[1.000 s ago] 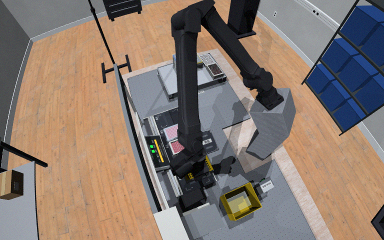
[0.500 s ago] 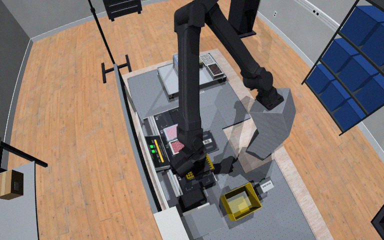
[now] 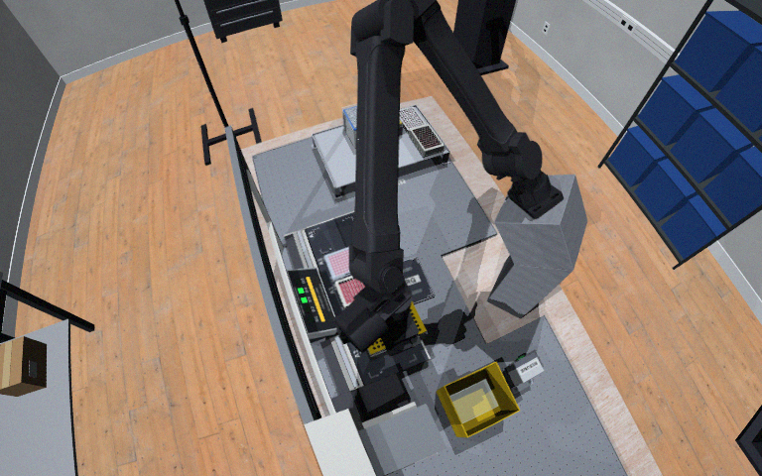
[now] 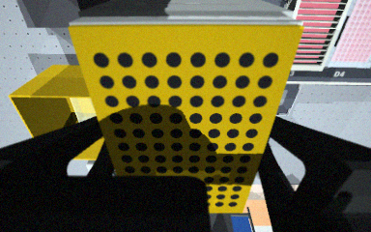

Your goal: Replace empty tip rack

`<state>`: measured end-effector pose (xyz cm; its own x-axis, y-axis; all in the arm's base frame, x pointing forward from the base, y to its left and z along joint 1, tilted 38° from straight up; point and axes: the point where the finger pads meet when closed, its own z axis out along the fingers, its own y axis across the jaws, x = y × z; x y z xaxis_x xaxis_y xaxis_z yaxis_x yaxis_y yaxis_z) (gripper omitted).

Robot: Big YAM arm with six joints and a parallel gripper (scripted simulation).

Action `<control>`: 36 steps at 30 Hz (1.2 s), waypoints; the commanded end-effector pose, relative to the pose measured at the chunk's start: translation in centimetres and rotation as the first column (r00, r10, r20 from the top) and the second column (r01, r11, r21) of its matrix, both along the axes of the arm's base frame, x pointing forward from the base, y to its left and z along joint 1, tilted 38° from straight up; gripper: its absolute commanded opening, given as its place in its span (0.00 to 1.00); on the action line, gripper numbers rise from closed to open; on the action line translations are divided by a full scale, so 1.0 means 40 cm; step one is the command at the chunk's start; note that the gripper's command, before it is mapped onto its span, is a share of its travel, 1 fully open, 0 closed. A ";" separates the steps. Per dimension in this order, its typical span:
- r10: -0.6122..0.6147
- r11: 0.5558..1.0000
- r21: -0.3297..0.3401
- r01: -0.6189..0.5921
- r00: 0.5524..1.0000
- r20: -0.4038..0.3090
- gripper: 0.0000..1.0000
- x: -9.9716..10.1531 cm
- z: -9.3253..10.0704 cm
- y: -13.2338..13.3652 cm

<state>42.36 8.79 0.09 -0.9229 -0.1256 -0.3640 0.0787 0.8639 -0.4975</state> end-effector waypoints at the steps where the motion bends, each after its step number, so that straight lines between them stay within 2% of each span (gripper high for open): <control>1: 0.008 1.000 0.024 -0.009 0.999 0.052 0.00 0.028 0.057 0.048; 2: 0.008 1.000 0.024 -0.009 0.999 0.052 0.00 0.028 0.057 0.048; 3: 0.001 1.000 0.012 -0.001 1.000 0.029 0.00 0.019 0.030 0.024; 12: 0.001 1.000 0.012 -0.001 1.000 0.029 0.00 0.019 0.030 0.024; 13: 0.008 1.000 0.009 -0.009 1.000 0.025 0.00 -0.015 0.029 0.029; 15: 0.008 1.000 0.020 -0.009 0.999 0.043 0.00 -0.029 0.020 0.031; 27: 0.007 1.000 0.019 -0.007 0.999 0.041 0.00 -0.167 -0.042 0.011; 29: 0.007 1.000 0.019 -0.007 0.999 0.041 0.00 -0.167 -0.042 0.011; 36: 0.006 1.000 0.016 -0.007 0.999 0.033 0.00 -0.249 -0.082 -0.003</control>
<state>32.83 7.63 -3.33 -0.9263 -0.1323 -0.3528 0.0695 0.8603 -0.5050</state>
